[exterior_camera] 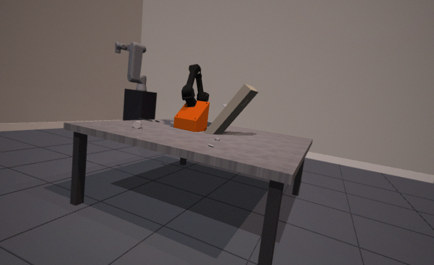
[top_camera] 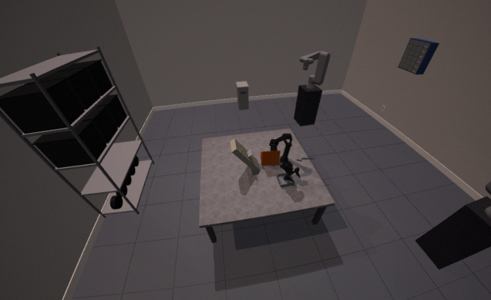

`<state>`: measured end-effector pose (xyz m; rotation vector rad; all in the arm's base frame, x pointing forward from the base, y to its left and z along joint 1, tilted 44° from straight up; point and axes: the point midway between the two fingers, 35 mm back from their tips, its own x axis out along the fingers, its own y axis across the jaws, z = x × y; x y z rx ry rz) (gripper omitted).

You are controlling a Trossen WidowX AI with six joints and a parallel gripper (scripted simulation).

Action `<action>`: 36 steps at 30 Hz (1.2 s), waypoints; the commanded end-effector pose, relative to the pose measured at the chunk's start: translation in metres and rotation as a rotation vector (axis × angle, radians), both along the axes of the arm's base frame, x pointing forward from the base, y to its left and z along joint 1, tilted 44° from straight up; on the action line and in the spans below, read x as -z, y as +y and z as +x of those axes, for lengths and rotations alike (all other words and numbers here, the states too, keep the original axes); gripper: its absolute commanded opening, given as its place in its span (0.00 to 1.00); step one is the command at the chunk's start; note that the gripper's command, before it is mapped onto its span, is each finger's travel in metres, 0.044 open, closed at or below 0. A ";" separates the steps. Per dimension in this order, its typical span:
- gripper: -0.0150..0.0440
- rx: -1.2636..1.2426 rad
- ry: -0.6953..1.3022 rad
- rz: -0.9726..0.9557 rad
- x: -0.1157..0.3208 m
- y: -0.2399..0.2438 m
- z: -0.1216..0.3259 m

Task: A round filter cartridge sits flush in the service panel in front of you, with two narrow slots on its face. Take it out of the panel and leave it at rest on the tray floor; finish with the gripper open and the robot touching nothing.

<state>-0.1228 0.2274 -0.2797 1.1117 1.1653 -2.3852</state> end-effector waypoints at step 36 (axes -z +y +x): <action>0.43 2.446 0.183 -0.552 -0.136 0.088 0.272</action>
